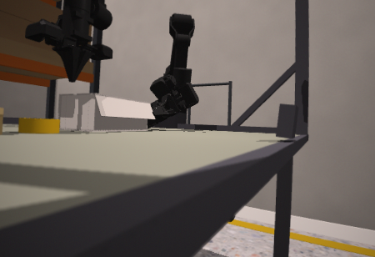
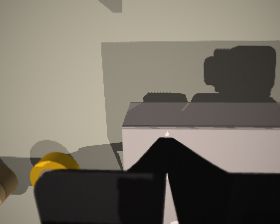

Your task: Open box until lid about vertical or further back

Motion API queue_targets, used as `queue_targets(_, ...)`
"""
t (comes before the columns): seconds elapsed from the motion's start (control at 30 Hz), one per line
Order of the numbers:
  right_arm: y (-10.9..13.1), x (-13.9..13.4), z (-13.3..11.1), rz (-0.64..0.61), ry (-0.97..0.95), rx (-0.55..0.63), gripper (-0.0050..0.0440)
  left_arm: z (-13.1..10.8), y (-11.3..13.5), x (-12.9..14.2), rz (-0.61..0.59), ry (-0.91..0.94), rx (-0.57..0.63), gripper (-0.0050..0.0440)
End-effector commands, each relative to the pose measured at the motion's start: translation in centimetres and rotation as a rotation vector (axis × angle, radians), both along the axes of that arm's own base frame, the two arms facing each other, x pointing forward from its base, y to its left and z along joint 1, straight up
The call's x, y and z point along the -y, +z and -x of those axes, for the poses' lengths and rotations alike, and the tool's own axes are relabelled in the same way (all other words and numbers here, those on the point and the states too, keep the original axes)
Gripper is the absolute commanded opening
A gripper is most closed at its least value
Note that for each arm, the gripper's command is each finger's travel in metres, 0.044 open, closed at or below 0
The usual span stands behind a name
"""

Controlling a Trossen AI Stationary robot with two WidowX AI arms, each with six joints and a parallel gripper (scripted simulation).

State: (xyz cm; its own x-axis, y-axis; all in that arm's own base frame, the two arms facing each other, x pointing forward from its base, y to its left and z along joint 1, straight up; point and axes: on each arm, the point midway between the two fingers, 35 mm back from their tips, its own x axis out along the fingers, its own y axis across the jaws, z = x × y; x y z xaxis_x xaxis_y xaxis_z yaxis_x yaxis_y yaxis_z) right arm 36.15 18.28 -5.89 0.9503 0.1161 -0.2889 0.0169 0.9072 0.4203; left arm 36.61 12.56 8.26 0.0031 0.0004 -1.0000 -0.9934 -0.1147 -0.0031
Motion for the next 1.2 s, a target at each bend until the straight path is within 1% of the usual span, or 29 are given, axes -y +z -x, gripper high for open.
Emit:
queue_targets(0.0, 0.7, -0.2, -0.3, -0.011, 0.000, 0.015, 0.0006, 0.1, -0.5, -0.2, -0.002, 0.011, 0.002, -0.0050)
queue_targets(0.07, 0.7, -0.2, -0.3, -0.011, 0.000, 0.015, 0.0006, 0.1, -0.5, -0.2, -0.002, 0.011, 0.002, -0.0050)
queue_targets(0.13, 0.7, -0.2, -0.3, -0.011, 0.000, 0.015, 0.0006, 0.1, -1.7, -0.1, -0.002, 0.011, 0.002, -0.0050)
queue_targets(0.17, 0.7, -0.2, -0.3, -0.011, 0.000, 0.015, 0.0006, 0.1, -1.9, -0.1, -0.002, 0.011, 0.002, -0.0050)
queue_targets(0.27, 0.7, -0.2, -0.3, -0.011, 0.000, 0.015, 0.0006, 0.1, -1.9, -0.1, -0.002, 0.011, 0.002, -0.0050)
queue_targets(0.4, 0.7, -0.2, -0.3, -0.011, 0.000, 0.015, 0.0006, -0.3, -1.0, -0.3, -0.011, 0.011, 0.027, -0.0050)
queue_targets(0.83, 0.7, -0.2, -0.3, -0.011, 0.000, 0.015, 0.0006, -0.3, -1.0, -0.2, -0.010, 0.005, 0.027, -0.0050)
queue_targets(0.97, 0.7, -0.2, -0.3, -0.011, 0.000, 0.015, 0.0006, 0.0, -2.4, -0.1, -0.001, 0.005, 0.002, -0.0050)
queue_targets(1.17, 0.7, -0.2, -0.3, -0.011, 0.000, 0.015, 0.0006, 0.0, -3.0, -0.1, -0.001, 0.005, 0.002, -0.0050)
